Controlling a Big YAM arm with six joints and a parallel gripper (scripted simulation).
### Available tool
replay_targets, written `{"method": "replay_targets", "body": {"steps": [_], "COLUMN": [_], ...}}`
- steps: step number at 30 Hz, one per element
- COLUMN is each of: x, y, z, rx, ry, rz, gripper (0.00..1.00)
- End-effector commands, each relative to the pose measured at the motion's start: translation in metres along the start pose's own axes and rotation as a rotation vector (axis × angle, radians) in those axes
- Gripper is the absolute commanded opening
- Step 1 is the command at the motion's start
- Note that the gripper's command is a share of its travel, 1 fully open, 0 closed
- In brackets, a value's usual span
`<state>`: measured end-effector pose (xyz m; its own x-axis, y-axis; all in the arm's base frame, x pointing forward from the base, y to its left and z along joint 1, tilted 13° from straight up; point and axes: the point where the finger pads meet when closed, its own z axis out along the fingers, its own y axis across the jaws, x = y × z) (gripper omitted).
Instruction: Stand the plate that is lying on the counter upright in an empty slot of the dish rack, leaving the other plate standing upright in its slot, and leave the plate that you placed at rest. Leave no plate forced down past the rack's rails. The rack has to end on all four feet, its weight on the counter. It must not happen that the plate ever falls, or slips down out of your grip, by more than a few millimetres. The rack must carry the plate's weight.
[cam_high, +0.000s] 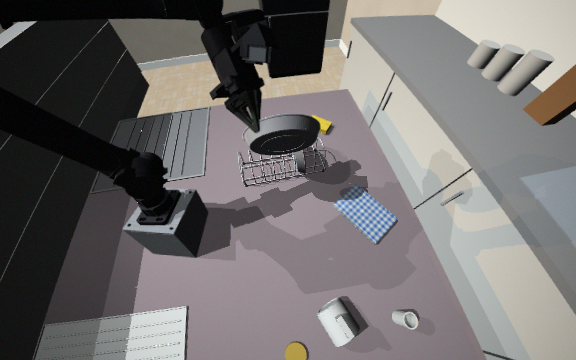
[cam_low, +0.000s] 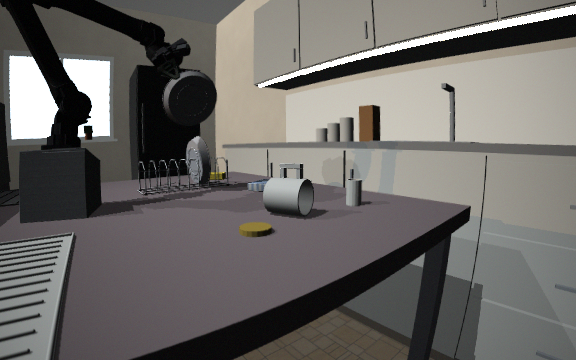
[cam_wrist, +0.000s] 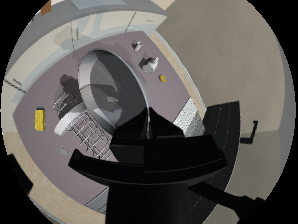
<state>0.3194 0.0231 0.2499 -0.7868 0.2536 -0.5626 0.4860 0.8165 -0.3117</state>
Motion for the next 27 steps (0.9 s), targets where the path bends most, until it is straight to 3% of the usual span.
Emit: {"method": "replay_targets", "body": {"steps": [1, 13, 16, 19, 27], "x": [-0.006, -0.012, -0.013, -0.016, -0.016], "y": [0.003, 0.026, 0.031, 0.028, 0.043], "z": [-0.012, -0.043, -0.05, -0.048, -0.066], "rx": [-0.05, -0.093, -0.104, -0.098, -0.128], "ry": [-0.06, -0.356, -0.413, -0.423, -0.568], "rz": [-0.075, -0.396, -0.459, -0.468, -0.627], "gripper": [0.0, 0.0, 0.0, 0.0, 0.0]}}
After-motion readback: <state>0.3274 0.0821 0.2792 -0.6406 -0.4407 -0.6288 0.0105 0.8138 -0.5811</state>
